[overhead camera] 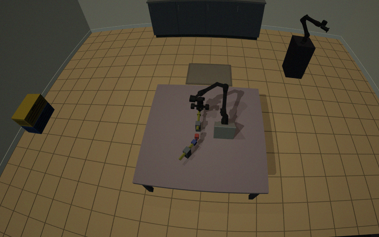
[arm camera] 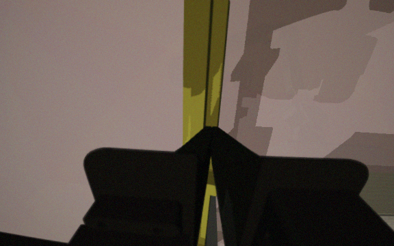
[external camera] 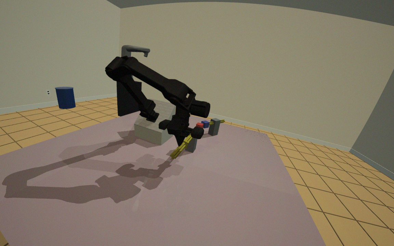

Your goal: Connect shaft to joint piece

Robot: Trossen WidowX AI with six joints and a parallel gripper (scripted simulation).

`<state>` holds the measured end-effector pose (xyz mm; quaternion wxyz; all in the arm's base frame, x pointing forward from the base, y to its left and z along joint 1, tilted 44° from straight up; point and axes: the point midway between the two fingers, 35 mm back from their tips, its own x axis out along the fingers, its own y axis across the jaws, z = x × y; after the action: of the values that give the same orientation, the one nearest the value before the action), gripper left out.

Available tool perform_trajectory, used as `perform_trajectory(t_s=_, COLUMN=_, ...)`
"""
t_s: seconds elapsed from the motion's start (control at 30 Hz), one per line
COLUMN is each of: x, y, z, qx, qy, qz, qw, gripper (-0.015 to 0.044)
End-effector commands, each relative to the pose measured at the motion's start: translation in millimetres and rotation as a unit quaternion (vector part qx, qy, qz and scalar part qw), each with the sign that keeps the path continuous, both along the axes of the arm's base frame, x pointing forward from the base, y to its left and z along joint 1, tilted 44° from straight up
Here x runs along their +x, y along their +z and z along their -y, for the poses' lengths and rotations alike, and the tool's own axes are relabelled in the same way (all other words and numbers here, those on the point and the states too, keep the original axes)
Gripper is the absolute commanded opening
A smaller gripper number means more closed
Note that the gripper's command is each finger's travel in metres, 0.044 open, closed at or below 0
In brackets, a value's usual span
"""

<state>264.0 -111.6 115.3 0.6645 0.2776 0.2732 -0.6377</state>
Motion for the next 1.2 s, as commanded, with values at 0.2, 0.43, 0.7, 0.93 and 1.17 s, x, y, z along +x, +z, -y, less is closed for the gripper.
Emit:
perform_trajectory(t_s=0.2, x=-1.3, y=-3.2, z=3.7, qx=-0.001, qy=-0.001, qz=0.000, qw=1.000, gripper=0.0000)
perform_trajectory(t_s=0.43, x=-1.3, y=-3.2, z=3.7, qx=-0.001, qy=-0.002, qz=0.000, qw=1.000, gripper=0.0000)
perform_trajectory(t_s=0.7, x=-1.4, y=-3.3, z=3.8, qx=-0.001, qy=-0.001, qz=0.000, qw=1.000, gripper=0.0000)
perform_trajectory(t_s=0.93, x=-1.3, y=-3.3, z=3.8, qx=-0.001, qy=-0.002, qz=0.000, qw=1.000, gripper=0.0000)
perform_trajectory(t_s=1.17, x=-1.3, y=-3.4, z=4.0, qx=-0.001, qy=-0.003, qz=0.000, qw=1.000, gripper=0.0000)
